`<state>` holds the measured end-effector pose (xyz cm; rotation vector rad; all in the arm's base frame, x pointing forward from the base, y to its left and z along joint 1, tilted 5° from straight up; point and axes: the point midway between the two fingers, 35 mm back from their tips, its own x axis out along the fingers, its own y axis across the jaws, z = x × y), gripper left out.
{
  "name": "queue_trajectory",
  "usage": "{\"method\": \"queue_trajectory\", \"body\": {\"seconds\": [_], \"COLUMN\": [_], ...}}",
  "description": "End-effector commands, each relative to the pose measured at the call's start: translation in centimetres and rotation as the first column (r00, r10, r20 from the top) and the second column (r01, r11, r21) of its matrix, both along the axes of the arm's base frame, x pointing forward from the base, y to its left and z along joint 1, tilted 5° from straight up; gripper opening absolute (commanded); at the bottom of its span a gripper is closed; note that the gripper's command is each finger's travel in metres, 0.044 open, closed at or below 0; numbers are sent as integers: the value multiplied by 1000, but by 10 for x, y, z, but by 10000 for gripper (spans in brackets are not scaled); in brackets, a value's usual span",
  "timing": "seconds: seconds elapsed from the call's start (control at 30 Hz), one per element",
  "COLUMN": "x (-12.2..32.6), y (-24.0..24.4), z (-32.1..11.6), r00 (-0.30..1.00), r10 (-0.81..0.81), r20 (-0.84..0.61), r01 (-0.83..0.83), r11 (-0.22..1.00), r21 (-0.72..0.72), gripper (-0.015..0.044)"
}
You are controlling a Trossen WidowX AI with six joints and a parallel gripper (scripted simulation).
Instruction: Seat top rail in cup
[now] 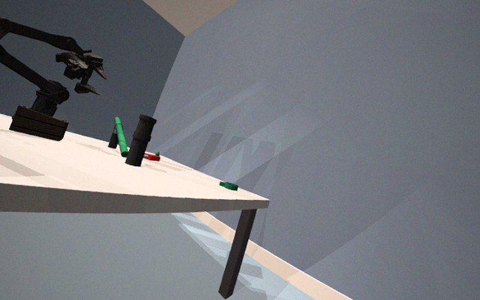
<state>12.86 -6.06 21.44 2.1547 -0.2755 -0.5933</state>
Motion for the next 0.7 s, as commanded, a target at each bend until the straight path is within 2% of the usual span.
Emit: {"method": "queue_trajectory", "body": {"seconds": [0.0,0.17,0.33,0.47,0.67], "x": [0,12,33,54,94], "y": [1,19,39,54,69], "z": [0,5,9,10,9], "r00": [1000,949,786,616,351], "r10": [5,122,202,227,201], "r20": [-11,-292,-584,-755,-914], "r01": [-5,-204,-509,-729,-936], "r11": [1000,940,748,526,110], "r21": [-12,-272,-426,-437,-336], "gripper": [426,440,440,440,440]}}
